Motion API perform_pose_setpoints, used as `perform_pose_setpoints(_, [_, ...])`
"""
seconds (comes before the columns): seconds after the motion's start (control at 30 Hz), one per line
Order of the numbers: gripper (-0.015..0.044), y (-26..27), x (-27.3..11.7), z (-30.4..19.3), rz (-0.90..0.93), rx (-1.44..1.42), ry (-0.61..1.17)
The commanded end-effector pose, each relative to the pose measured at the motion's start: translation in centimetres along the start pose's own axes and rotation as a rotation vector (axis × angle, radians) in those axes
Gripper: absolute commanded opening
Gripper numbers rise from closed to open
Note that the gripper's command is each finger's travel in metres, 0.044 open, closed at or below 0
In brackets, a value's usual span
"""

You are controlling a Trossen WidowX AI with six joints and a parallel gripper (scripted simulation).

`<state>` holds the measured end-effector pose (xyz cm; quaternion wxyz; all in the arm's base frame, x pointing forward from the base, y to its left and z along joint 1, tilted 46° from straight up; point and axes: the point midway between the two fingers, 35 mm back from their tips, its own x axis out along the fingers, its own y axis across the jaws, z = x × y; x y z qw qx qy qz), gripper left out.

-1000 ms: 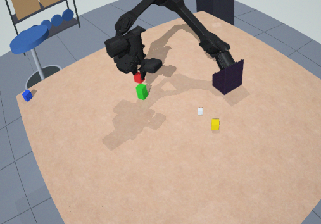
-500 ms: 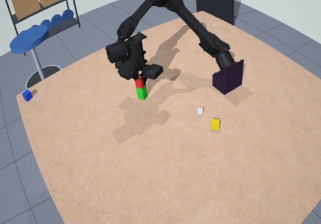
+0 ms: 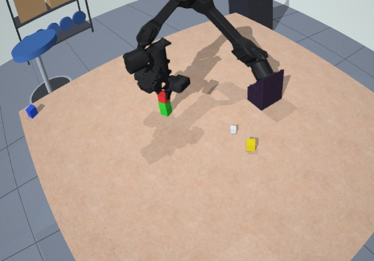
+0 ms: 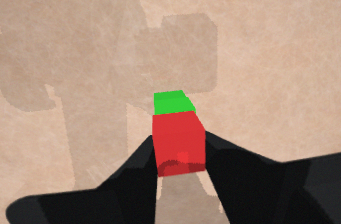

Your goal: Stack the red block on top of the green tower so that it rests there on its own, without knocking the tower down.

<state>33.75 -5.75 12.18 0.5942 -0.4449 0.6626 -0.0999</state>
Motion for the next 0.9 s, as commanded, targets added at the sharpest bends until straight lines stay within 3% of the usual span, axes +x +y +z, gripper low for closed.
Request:
perform_pose_setpoints(0.0, [0.0000,-0.12,0.05,-0.07,-0.004,-0.001,0.002])
perform_pose_setpoints(0.23, [0.0000,-0.12,-0.36,-0.03,-0.004,-0.001,0.001])
perform_pose_setpoints(0.77, [0.0420,-0.02,-0.01,-0.02,0.000,-0.001,0.001])
perform_pose_setpoints(0.87, [0.0440,-0.02,-0.01,-0.02,0.000,-0.001,0.001])
